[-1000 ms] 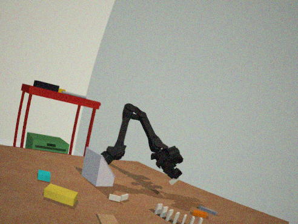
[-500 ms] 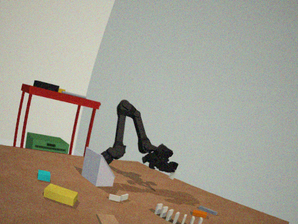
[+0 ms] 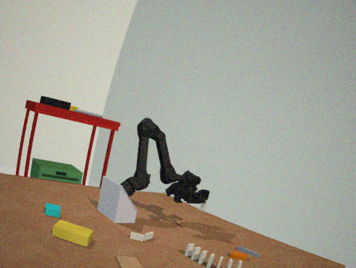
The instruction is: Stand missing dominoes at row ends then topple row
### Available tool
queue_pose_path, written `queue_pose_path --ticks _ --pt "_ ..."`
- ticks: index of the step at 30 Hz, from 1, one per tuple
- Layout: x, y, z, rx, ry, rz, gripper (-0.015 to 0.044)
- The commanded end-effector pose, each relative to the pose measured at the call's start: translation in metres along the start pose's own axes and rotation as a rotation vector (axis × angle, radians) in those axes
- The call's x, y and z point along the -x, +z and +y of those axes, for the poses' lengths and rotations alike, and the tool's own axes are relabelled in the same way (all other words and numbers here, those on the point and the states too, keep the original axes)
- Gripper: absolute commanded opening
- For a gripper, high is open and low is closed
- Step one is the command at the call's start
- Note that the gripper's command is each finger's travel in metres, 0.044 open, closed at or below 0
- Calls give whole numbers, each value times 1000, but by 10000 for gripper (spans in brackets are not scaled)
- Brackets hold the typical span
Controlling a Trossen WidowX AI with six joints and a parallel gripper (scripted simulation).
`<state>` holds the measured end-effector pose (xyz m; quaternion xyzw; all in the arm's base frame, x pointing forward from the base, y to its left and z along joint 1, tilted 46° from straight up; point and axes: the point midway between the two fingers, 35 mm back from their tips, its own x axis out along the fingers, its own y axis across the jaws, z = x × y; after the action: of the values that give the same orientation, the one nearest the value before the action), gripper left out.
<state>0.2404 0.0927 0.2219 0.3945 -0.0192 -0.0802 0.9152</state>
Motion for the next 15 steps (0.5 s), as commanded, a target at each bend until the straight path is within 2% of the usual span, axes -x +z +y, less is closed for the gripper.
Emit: queue_pose_path --ticks 1,15 --pt "1 0 0 -9 -1 -4 23" --pt "-2 -8 2 -8 -1 -3 23"
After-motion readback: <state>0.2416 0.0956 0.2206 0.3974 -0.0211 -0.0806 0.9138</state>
